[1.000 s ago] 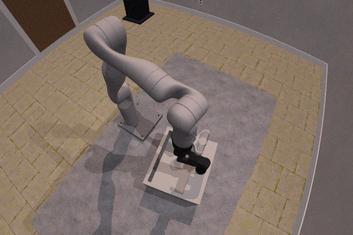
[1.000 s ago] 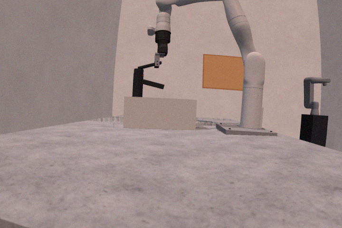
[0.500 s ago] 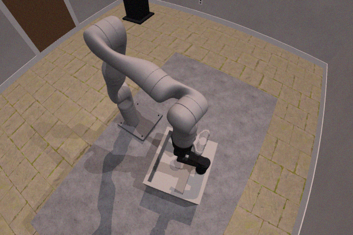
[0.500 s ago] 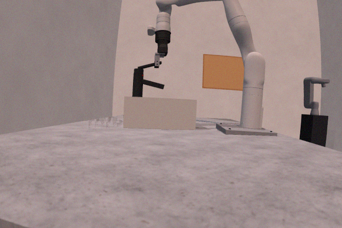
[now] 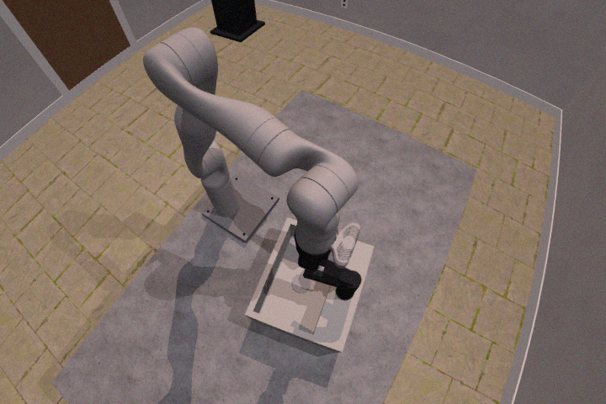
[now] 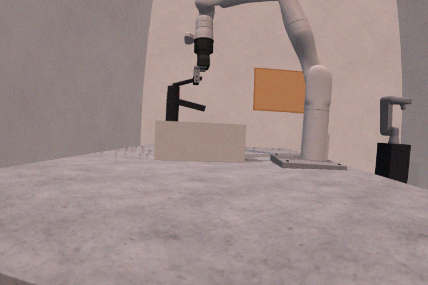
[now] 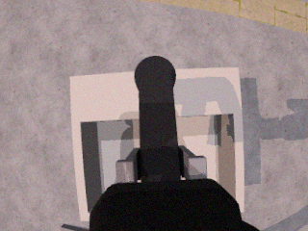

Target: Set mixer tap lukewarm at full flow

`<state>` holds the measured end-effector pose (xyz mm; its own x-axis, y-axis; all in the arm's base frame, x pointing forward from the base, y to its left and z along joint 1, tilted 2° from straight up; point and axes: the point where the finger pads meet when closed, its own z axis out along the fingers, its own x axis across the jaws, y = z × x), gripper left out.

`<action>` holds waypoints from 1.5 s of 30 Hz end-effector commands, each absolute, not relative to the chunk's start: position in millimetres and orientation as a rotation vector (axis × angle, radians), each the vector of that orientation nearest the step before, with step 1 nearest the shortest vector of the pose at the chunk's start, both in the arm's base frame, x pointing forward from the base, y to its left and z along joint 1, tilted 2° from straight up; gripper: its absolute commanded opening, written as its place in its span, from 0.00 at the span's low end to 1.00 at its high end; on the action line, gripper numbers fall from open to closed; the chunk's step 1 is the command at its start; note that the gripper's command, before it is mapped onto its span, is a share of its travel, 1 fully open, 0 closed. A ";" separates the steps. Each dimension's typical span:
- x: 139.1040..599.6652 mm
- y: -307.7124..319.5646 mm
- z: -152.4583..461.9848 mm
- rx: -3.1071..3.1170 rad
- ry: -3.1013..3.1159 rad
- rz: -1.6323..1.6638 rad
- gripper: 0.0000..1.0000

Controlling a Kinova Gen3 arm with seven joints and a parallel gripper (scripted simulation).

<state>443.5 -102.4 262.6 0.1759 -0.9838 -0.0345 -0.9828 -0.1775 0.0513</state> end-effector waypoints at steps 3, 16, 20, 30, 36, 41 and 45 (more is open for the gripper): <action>450.0 -101.6 272.8 2.410 -2.012 -0.057 0.00; 450.0 -101.6 272.8 2.410 -2.012 -0.057 0.00; 450.0 -101.6 272.8 2.410 -2.012 -0.057 0.00; 450.0 -101.6 272.8 2.410 -2.012 -0.057 0.00; 450.0 -101.6 272.8 2.410 -2.012 -0.057 1.00; 450.0 -101.6 272.8 2.410 -2.012 -0.057 1.00; 450.0 -101.6 272.8 2.410 -2.012 -0.057 1.00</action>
<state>449.7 -101.6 271.9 0.1782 -0.9836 -0.0276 -0.9835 -0.1789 0.0266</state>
